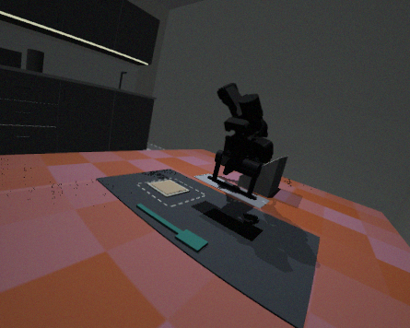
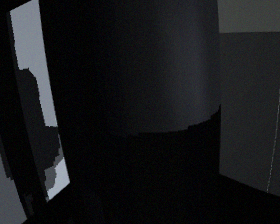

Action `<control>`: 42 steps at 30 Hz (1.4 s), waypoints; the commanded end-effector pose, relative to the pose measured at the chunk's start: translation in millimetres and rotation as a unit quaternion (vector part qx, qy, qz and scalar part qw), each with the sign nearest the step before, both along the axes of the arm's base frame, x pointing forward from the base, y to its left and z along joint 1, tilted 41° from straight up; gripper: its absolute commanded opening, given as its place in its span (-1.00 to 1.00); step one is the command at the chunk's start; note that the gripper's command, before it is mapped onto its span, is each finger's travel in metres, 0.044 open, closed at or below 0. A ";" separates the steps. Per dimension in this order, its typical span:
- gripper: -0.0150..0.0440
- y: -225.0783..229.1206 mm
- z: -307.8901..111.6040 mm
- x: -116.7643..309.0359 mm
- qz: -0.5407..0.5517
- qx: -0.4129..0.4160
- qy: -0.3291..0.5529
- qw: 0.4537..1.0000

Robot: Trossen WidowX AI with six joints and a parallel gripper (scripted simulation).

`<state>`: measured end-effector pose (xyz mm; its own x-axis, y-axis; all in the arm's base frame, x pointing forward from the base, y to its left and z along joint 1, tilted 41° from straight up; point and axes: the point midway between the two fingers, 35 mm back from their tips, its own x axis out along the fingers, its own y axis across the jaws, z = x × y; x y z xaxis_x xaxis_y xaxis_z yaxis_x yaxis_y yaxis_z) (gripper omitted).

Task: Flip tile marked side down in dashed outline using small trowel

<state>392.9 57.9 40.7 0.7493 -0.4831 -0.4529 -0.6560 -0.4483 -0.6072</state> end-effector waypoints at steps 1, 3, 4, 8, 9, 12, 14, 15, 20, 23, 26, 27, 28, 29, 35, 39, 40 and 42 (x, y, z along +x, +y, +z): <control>-0.49 1.2 2.2 1.6 -0.002 0.004 -0.006 1.000; -0.49 1.2 2.2 1.6 -0.002 0.004 -0.006 1.000; -0.49 1.2 2.2 1.6 -0.002 0.004 -0.006 1.000; -0.49 1.2 2.2 1.6 -0.002 0.004 -0.006 1.000; -0.49 1.1 2.0 1.5 -0.002 0.003 -0.005 1.000; -0.49 0.1 0.2 0.1 0.000 0.000 -0.001 1.000; -0.49 0.0 -0.1 0.0 0.000 0.000 0.000 1.000; -0.49 0.0 -0.1 -0.1 0.000 0.000 0.001 1.000; -0.49 5.9 -8.3 6.8 0.024 -0.011 0.034 0.999; -0.49 12.9 -18.3 14.4 0.054 -0.022 0.073 0.996; -0.49 19.7 -28.5 21.1 0.085 -0.033 0.112 0.990; -0.49 22.0 -32.0 23.2 0.095 -0.036 0.124 0.987; -0.49 24.2 -35.4 25.2 0.106 -0.039 0.137 0.984; -0.49 26.5 -38.9 27.0 0.116 -0.042 0.150 0.981; -0.49 39.4 -59.6 36.3 0.180 -0.055 0.222 0.957; -0.49 46.3 -74.2 40.2 0.222 -0.058 0.268 0.935; -0.49 47.9 -77.8 40.9 0.233 -0.058 0.280 0.930; -0.49 51.2 -84.8 42.1 0.254 -0.058 0.302 0.917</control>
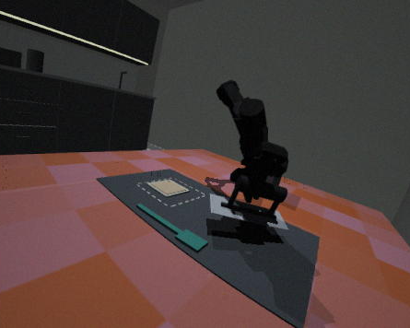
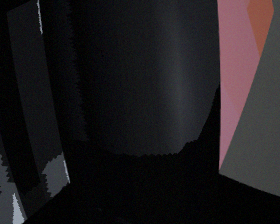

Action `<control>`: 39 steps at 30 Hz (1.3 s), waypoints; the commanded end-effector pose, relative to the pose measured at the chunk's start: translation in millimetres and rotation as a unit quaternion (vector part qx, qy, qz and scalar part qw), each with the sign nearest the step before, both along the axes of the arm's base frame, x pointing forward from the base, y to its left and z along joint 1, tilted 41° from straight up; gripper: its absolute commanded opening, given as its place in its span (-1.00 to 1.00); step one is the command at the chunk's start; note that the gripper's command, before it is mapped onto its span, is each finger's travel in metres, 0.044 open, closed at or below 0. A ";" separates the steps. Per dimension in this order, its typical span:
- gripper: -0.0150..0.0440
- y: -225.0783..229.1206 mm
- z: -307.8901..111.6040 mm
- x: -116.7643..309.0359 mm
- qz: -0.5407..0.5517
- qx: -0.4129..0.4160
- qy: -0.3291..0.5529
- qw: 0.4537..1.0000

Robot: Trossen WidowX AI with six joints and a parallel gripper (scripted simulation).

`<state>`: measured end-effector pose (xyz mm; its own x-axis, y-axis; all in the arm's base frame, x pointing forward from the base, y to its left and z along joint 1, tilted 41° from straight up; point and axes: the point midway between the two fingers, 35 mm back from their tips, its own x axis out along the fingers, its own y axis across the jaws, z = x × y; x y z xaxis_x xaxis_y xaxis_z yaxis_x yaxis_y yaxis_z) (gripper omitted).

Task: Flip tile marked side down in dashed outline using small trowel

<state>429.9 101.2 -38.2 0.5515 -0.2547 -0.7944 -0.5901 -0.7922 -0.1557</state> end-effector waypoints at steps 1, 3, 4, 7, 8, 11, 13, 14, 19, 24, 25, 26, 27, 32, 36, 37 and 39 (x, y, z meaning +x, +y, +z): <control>-0.49 9.5 -9.4 5.6 0.043 0.005 0.040 0.998; -0.49 12.9 -16.0 6.3 0.064 0.007 0.065 0.996; -0.49 14.7 -19.2 6.5 0.075 0.008 0.076 0.994; -0.49 21.0 -28.4 7.1 0.111 0.011 0.111 0.988; -0.49 23.1 -31.3 7.2 0.122 0.013 0.122 0.985; -0.49 29.2 -39.9 6.8 0.158 0.020 0.154 0.975; -0.49 33.2 -45.2 6.2 0.181 0.025 0.175 0.967; -0.49 35.1 -47.8 5.8 0.193 0.028 0.185 0.963; -0.49 45.3 -60.3 2.7 0.253 0.049 0.234 0.938; -0.49 55.1 -70.6 -1.9 0.310 0.075 0.275 0.907; -0.49 57.1 -72.4 -2.9 0.321 0.081 0.283 0.900; -0.49 59.0 -74.1 -4.0 0.333 0.088 0.290 0.893; -0.49 60.9 -75.7 -5.1 0.343 0.094 0.297 0.886; -0.49 63.5 -77.8 -6.8 0.359 0.104 0.306 0.876; -0.49 63.4 -78.0 -6.7 0.359 0.104 0.306 0.876; -0.49 62.9 -78.6 -6.7 0.359 0.104 0.306 0.876; -0.49 61.0 -80.9 -6.5 0.359 0.104 0.306 0.876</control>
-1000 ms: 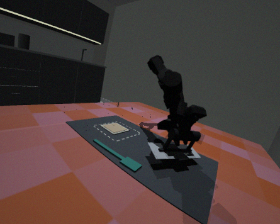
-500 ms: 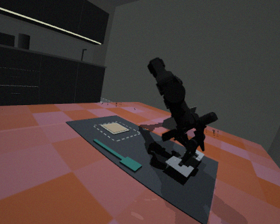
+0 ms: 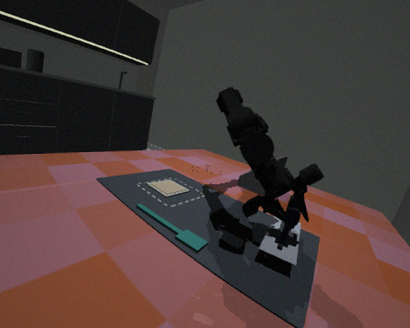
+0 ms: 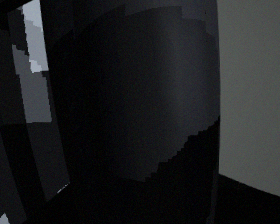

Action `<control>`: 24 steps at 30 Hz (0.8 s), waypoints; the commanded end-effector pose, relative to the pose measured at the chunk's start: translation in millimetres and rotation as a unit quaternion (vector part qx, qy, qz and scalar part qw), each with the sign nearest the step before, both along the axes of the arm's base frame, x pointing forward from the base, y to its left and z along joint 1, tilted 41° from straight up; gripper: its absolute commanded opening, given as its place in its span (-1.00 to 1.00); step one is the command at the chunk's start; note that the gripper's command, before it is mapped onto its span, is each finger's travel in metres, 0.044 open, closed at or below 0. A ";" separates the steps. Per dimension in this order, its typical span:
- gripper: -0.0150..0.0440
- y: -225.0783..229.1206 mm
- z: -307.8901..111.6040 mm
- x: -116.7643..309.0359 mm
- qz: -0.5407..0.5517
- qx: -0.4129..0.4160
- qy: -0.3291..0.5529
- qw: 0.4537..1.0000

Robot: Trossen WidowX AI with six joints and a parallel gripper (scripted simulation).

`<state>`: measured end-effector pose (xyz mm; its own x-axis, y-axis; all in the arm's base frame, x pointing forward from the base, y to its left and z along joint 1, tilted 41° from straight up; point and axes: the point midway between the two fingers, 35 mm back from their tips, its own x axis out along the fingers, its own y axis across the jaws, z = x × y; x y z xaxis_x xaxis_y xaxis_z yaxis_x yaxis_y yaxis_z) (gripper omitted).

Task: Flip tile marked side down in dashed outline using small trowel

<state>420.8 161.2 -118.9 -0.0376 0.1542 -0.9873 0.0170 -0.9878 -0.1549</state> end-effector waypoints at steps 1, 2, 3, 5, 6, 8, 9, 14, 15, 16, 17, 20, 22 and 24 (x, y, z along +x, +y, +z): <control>-0.49 0.0 -1.4 2.7 0.003 0.007 -0.002 1.000; -0.49 -1.1 -2.6 2.8 0.003 0.007 -0.002 1.000; -0.49 -2.1 -3.9 2.9 0.003 0.007 -0.002 1.000; -0.49 -4.2 -6.4 3.1 0.003 0.007 -0.002 1.000; -0.49 -5.2 -7.6 3.1 0.003 0.006 -0.002 1.000; -0.49 -7.3 -10.1 3.3 0.003 0.006 -0.002 1.000; -0.49 -8.4 -11.3 3.3 0.003 0.006 -0.002 1.000; -0.49 -13.6 -17.5 3.6 0.003 0.006 -0.002 1.000; -0.49 -14.7 -18.8 3.6 0.003 0.006 -0.002 1.000; -0.49 -15.7 -20.0 3.6 0.003 0.006 -0.002 1.000; -0.49 -16.8 -21.2 3.6 0.003 0.006 -0.002 1.000; -0.49 -19.7 -24.7 3.6 0.003 0.005 -0.002 1.000; -0.49 -20.4 -25.5 3.6 0.003 0.005 -0.002 1.000; -0.31 -20.4 -25.5 3.6 0.003 0.005 -0.002 1.000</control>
